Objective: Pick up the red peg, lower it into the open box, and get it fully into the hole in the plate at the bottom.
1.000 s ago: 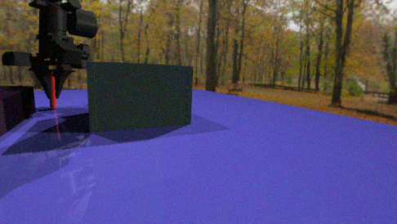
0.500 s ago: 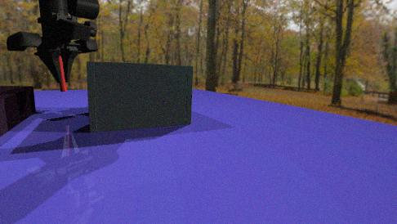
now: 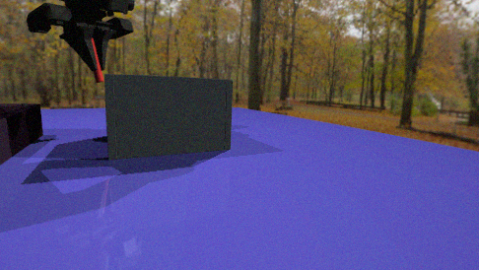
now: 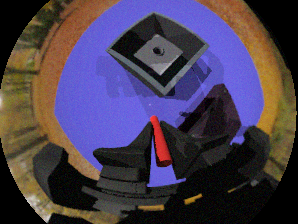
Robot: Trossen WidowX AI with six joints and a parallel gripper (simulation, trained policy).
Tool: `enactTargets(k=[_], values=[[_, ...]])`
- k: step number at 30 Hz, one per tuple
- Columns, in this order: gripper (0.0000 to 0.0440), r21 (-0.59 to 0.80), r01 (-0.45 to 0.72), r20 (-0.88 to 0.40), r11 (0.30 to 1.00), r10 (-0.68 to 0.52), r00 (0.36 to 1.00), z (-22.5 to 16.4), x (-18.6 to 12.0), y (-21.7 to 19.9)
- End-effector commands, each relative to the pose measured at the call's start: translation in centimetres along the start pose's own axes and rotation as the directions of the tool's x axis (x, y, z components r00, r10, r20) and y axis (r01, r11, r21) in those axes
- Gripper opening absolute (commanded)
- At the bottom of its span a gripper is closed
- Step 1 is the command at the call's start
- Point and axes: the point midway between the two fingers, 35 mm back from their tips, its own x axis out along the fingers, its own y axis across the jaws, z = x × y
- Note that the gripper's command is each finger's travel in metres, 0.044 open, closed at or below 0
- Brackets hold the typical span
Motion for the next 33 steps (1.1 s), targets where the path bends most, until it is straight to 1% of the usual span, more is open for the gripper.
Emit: enactTargets(k=[1, 6, 13, 33], values=[[0.0, 0.001, -0.021, 0.039, 1.0, 0.021, 0.999, 2.0, -1.4, 0.5], [0.0, 0.018, -0.02, 0.062, 1.0, 0.019, 0.998, 4.2, -1.7, 0.5], [0.0, 0.059, -0.009, 0.076, 0.998, 0.005, 0.997, 6.9, -1.4, 0.0], [0.0003, 0.183, -0.003, 0.093, 0.983, -0.014, 0.996, 12.8, 1.8, -1.3]])
